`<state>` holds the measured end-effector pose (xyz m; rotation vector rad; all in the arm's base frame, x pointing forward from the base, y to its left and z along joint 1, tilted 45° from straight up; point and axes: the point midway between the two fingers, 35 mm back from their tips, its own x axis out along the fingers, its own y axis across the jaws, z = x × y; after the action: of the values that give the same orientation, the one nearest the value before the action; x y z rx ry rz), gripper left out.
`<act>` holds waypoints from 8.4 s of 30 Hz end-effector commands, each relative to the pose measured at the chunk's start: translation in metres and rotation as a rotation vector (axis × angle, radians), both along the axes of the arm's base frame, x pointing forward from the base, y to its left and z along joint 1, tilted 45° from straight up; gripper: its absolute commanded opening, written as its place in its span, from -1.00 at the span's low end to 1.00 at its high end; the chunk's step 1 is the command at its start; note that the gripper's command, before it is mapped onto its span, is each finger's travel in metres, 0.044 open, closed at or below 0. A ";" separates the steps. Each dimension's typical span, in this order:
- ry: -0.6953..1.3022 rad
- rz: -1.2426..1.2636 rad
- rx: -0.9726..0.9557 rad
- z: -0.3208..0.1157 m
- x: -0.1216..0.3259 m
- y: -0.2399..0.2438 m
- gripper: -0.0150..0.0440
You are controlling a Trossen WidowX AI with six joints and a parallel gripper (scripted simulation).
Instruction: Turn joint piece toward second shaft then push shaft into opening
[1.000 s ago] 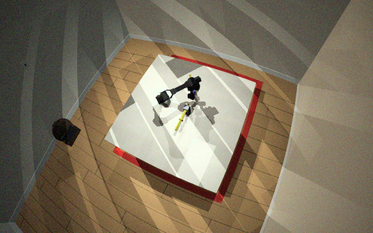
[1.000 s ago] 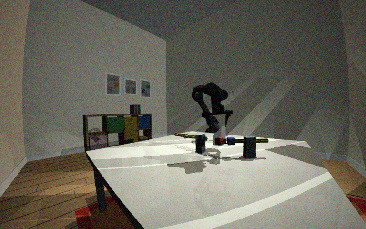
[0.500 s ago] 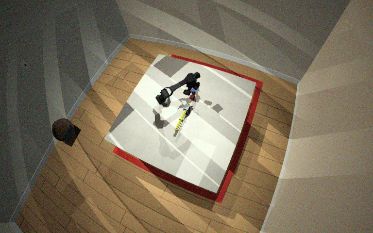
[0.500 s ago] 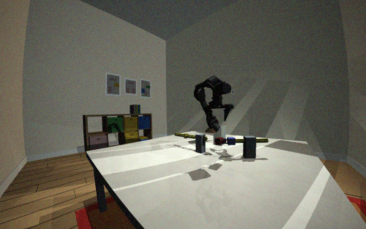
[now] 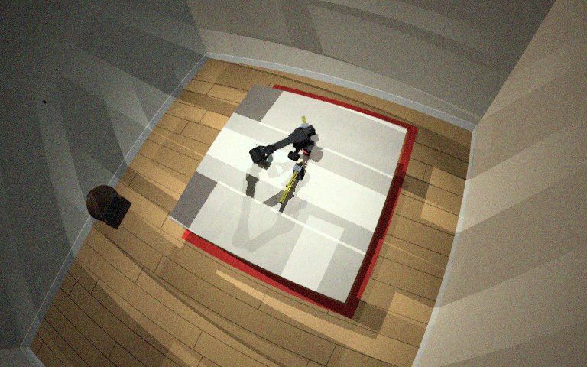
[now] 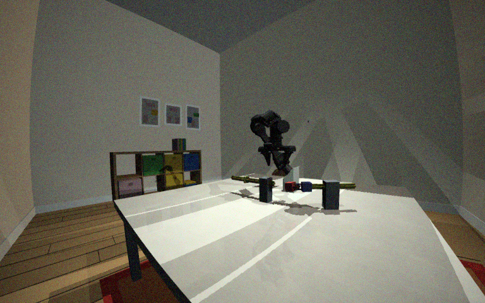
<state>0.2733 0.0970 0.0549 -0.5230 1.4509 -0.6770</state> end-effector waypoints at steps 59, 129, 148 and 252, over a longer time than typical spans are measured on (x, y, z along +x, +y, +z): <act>-1.069 -1.200 0.094 -0.028 0.000 -0.036 1.00; -1.072 -1.200 0.095 -0.140 0.008 -0.046 0.12; -1.072 -1.200 0.095 -0.140 0.008 -0.046 0.12; -1.087 -1.107 -0.004 -0.135 0.010 -0.043 -0.49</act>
<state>0.2830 0.0539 -0.0811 0.7075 0.5683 -1.5083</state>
